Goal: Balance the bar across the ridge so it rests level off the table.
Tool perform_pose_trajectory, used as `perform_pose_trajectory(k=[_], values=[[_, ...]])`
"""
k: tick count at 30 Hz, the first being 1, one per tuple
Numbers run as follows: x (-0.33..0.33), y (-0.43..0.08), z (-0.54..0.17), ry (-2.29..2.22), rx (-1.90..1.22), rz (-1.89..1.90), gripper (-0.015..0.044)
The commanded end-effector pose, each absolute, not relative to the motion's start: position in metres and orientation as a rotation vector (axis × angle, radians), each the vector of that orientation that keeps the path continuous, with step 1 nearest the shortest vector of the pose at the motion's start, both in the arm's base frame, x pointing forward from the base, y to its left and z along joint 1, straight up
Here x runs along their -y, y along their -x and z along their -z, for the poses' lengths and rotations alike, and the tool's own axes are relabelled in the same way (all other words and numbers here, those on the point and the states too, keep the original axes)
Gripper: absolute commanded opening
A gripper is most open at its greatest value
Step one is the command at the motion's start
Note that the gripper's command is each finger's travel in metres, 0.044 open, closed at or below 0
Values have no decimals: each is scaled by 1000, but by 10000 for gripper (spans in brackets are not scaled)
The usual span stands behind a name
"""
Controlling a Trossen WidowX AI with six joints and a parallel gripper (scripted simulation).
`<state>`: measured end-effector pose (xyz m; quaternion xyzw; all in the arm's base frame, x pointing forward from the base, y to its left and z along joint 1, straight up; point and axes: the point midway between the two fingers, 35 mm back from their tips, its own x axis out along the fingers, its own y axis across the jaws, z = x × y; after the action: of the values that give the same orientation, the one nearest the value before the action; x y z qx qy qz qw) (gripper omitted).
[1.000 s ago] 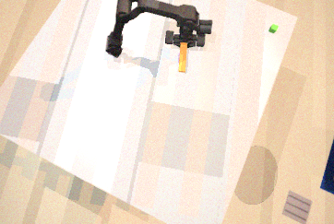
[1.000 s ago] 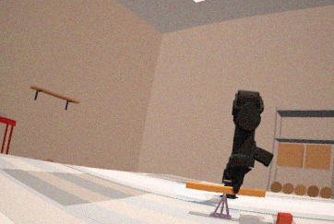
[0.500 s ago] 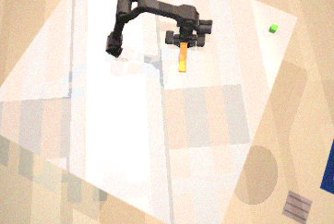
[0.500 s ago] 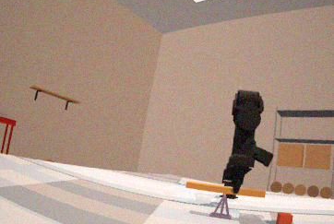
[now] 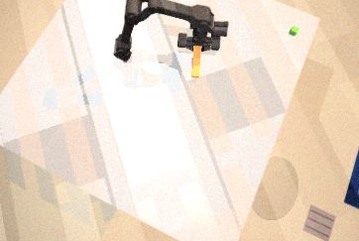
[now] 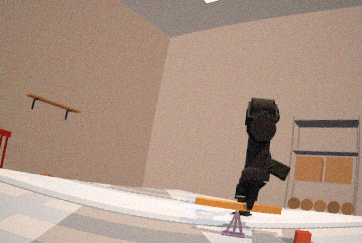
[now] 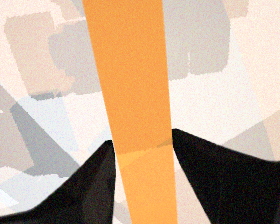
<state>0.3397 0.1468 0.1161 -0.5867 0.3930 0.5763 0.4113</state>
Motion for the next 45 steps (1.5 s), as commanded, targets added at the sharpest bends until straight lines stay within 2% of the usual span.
perform_pose_trajectory(k=[1,5,15,19,27,45], values=[[-147,-340,-116,1476,-989,-1450,185],[-147,-340,-116,1476,-989,-1450,185],[-147,-340,-116,1476,-989,-1450,440],[-147,-341,-124,1478,-985,-1447,440],[-145,-336,-214,1490,-941,-1413,440],[-145,-335,-216,1490,-940,-1413,440]])
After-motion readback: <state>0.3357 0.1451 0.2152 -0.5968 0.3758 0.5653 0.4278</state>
